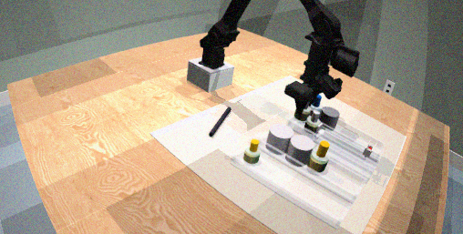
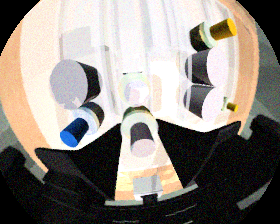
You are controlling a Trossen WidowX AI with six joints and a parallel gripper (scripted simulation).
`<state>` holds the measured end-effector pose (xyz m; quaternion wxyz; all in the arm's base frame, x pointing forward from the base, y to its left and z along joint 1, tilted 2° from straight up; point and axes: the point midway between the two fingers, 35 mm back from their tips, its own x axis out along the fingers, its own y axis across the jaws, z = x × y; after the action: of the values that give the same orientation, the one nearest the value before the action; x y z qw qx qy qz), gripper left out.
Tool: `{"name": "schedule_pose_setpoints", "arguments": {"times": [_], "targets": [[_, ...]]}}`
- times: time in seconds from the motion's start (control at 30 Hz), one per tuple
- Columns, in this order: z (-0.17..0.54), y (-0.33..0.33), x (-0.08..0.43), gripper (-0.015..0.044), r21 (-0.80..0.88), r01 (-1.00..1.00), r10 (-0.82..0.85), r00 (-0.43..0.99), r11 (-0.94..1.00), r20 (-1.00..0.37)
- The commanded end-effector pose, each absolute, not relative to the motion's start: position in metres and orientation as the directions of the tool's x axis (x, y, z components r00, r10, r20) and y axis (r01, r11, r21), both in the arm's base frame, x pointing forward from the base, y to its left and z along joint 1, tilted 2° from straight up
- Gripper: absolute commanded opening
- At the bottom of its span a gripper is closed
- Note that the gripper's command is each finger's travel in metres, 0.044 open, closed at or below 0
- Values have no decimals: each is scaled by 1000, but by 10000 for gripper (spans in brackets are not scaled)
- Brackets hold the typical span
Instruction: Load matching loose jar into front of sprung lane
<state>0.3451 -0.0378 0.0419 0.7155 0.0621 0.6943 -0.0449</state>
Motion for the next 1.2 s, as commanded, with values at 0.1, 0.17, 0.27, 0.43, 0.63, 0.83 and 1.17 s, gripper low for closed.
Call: {"name": "schedule_pose_setpoints", "arguments": {"times": [0.1, 0.17, 0.27, 0.43, 0.63, 0.83, 1.17], "targets": [[47, -40, 355, 0, 26, 145, 16, 65, 989, -998], [47, -40, 356, 0, 26, 145, 16, 65, 989, -998], [47, -40, 356, 0, 26, 145, 16, 65, 989, -998], [47, -40, 357, 0, 26, 145, 16, 65, 989, -998], [47, -40, 357, 0, 26, 145, 16, 65, 989, -998], [45, -40, 357, 0, 26, 145, 16, 65, 989, -998], [41, -40, 357, 0, 26, 145, 16, 65, 989, -998]]}}
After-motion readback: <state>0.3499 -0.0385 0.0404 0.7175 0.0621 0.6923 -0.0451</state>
